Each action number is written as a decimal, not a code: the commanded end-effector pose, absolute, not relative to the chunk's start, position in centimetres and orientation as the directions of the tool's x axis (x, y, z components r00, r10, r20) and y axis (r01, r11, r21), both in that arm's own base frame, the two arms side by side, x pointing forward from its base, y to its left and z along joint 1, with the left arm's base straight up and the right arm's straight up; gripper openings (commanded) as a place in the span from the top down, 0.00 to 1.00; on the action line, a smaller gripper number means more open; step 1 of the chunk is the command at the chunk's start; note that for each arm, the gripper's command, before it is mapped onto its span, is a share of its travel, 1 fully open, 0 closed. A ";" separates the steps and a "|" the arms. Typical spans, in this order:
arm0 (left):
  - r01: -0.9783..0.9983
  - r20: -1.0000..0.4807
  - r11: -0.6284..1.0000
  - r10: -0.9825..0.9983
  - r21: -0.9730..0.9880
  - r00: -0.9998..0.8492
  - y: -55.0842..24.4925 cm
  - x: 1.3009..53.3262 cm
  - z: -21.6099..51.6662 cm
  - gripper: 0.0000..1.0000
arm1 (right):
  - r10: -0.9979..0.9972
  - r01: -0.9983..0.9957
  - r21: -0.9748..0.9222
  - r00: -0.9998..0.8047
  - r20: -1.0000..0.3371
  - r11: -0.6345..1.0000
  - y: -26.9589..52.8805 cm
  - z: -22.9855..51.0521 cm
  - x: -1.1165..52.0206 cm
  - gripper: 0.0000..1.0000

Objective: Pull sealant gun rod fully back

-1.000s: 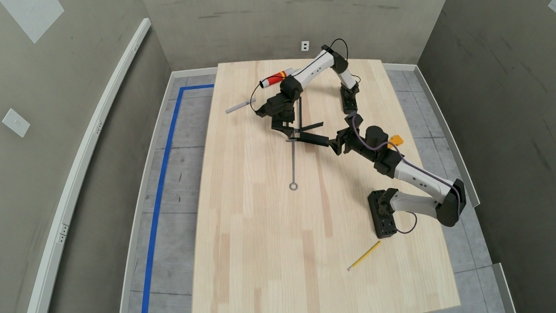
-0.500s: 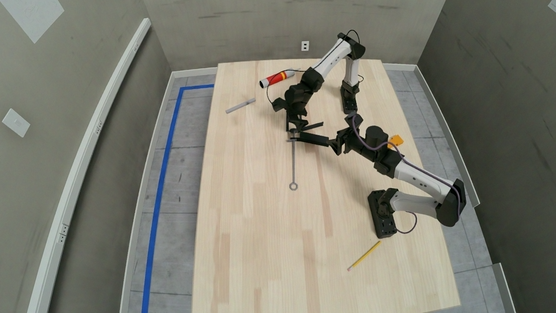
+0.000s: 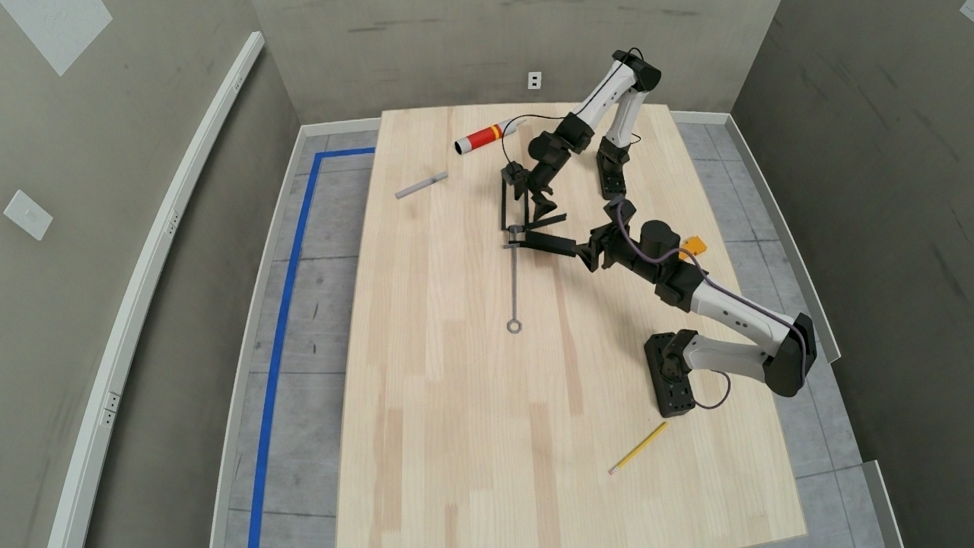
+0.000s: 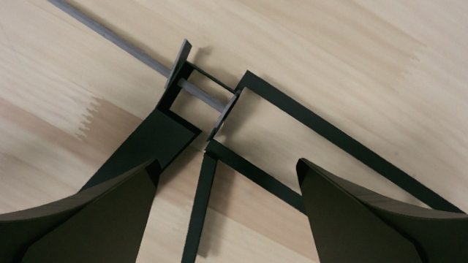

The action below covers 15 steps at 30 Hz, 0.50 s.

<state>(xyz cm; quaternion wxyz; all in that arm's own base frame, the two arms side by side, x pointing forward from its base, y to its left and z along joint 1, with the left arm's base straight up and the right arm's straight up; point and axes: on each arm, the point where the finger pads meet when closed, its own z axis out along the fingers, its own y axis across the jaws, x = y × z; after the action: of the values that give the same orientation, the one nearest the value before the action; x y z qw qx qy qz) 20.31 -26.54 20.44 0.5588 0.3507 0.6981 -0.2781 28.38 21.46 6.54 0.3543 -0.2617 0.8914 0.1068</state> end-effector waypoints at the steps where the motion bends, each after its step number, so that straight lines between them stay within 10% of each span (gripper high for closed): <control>1: 0.797 -0.983 0.604 0.146 0.000 -0.111 -26.8 20.5 21.1 0.30 | -0.364 -0.600 0.000 -0.486 -0.794 0.800 22.3 8.0 29.8 0.00; 15: 0.797 -0.983 0.604 0.146 0.000 -0.111 -26.8 20.5 21.1 0.30 | -0.374 -0.589 0.000 -0.514 -0.772 0.808 21.5 6.8 29.2 0.00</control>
<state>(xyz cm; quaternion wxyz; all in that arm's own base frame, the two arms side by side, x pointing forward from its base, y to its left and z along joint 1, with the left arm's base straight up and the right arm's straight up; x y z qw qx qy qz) 20.31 -26.54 20.44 0.5589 0.3507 0.6981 -0.2781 28.53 21.31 5.94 0.3794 -0.2835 0.8722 0.1226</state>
